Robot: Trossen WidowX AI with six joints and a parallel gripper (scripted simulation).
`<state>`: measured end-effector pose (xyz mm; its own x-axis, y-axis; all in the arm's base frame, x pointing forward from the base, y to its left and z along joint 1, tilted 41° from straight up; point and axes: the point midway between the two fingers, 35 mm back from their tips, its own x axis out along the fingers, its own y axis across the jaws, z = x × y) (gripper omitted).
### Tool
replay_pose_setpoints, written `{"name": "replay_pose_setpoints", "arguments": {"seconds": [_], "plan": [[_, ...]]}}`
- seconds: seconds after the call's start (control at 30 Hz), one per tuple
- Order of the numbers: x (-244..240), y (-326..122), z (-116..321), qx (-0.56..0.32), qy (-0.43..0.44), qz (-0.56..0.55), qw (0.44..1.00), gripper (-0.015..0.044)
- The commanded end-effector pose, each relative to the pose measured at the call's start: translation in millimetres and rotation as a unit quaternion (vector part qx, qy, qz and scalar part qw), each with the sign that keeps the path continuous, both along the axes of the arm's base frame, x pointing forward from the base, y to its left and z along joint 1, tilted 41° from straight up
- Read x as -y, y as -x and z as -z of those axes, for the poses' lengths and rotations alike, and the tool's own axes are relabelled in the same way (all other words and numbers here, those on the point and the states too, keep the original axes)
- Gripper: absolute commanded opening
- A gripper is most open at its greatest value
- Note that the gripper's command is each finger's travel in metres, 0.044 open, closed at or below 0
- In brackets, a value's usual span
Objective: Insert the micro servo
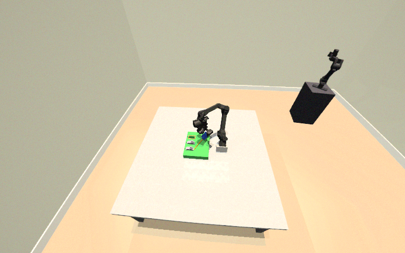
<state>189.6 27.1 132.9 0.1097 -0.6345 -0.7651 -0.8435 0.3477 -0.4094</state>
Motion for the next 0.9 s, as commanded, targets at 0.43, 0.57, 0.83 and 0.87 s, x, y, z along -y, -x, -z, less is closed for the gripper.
{"name": "replay_pose_setpoints", "arguments": {"seconds": [0.43, 0.57, 0.83, 0.87], "plan": [[13.9, -2.9, 16.3, 0.001, 0.001, -0.002, 1.0, 0.044], [13.9, -2.9, 16.3, 0.001, 0.001, -0.002, 1.0, 0.0335], [13.9, -2.9, 16.3, 0.001, 0.001, -0.002, 1.0, 0.0125], [13.9, -2.9, 16.3, 0.001, 0.001, -0.002, 1.0, 0.0118]]}}
